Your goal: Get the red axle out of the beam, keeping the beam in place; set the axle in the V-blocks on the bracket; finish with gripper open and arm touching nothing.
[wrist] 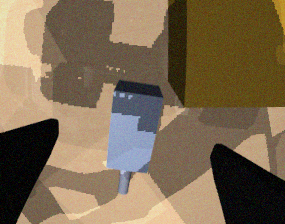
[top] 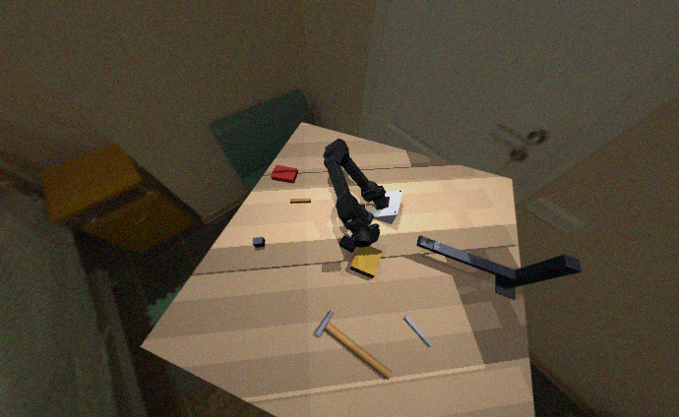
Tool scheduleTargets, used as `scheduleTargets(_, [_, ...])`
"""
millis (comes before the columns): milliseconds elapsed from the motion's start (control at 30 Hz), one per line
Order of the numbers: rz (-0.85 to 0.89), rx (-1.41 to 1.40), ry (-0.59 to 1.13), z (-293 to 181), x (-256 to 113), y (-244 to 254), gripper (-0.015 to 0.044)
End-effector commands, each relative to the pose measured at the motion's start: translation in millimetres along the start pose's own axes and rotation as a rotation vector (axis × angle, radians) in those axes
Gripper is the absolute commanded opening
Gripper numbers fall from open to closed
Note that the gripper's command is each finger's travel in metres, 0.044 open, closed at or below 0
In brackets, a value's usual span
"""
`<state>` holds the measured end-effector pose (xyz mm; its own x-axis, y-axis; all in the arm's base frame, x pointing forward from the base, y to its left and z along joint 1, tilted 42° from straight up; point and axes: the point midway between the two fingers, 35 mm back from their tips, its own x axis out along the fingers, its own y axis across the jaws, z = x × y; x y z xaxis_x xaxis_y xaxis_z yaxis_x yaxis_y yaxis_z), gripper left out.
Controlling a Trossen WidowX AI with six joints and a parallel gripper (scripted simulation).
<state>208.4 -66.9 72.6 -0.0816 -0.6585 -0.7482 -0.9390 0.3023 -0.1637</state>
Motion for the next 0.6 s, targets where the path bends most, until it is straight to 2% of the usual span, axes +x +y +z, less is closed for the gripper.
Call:
scheduleTargets(0, [0.003, -0.008, 0.007, 0, 8, 2, 0.0440])
scheduleTargets(467, [0.003, -0.008, 0.009, -1, 28, 3, 0.0440])
scheduleTargets(567, [0.003, -0.008, 0.009, -1, 28, 3, 0.0361])
